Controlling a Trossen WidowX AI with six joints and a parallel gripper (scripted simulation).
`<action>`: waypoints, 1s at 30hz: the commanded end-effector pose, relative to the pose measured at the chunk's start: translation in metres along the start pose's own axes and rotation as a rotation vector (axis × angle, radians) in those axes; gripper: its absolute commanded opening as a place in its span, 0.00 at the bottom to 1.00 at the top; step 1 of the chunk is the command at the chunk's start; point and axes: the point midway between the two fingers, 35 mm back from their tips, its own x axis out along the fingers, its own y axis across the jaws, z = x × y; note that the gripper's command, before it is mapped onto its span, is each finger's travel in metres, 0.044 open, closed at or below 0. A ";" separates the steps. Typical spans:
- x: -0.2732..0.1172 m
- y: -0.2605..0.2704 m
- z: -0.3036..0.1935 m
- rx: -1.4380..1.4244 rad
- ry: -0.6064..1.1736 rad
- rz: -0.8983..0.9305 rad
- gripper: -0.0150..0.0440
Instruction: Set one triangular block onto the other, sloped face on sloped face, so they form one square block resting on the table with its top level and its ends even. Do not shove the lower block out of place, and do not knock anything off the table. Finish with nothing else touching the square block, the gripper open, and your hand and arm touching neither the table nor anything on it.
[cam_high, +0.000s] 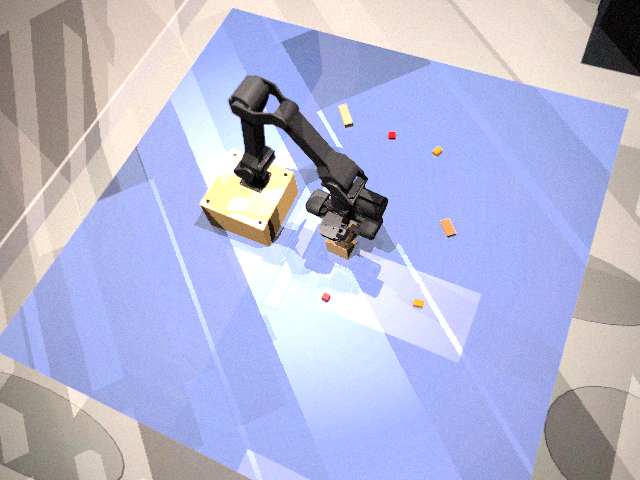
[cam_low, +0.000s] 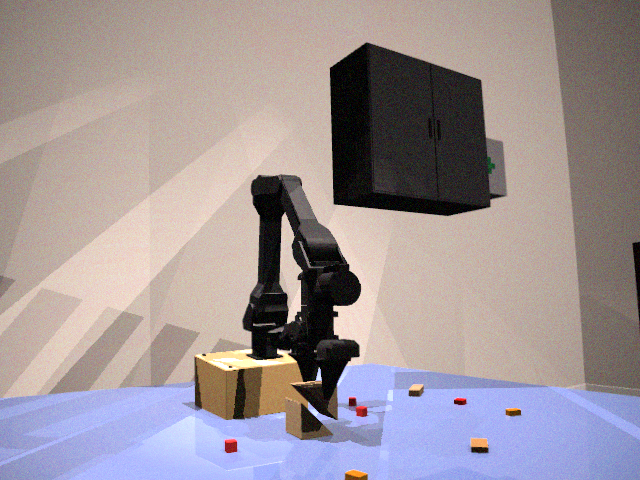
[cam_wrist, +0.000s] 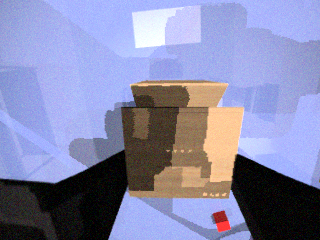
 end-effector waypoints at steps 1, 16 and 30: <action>0.000 0.000 0.000 -0.004 0.005 0.005 0.25; 0.000 0.000 -0.002 -0.008 0.010 0.007 0.25; 0.006 0.000 0.001 -0.008 0.009 0.007 0.25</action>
